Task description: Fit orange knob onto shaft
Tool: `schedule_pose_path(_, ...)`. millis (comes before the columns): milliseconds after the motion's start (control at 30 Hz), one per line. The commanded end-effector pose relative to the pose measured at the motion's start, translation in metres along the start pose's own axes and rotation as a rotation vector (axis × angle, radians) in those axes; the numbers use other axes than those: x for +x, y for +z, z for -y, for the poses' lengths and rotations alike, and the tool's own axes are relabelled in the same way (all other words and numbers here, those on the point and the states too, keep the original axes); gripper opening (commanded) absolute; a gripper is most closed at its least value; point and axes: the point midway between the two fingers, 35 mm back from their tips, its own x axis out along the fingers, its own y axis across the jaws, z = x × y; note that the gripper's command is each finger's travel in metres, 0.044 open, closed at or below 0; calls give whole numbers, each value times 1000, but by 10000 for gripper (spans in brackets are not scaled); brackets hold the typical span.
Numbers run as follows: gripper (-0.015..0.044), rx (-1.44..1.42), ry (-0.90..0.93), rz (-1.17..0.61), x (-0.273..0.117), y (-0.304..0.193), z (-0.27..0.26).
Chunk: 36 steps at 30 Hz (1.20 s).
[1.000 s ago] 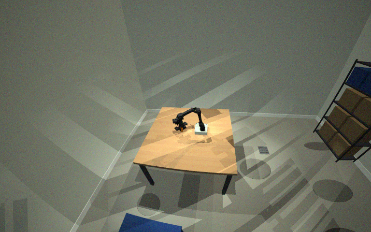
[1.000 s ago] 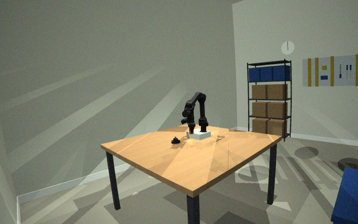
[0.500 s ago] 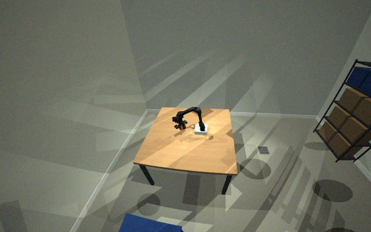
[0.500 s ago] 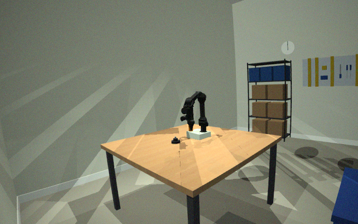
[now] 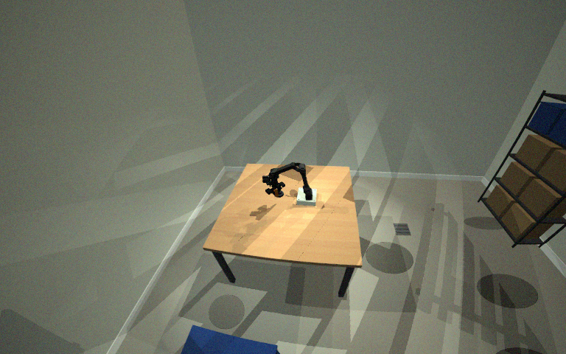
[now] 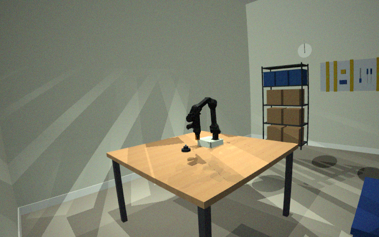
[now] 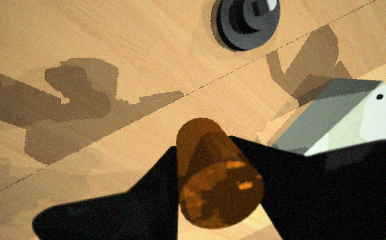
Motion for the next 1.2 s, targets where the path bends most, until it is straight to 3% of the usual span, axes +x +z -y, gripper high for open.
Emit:
schedule_pose_path(0, 0, -7, 1, 9, 2, 13, 7)
schedule_pose_path(1167, 0, -51, -6, 19, 30, 96, 78)
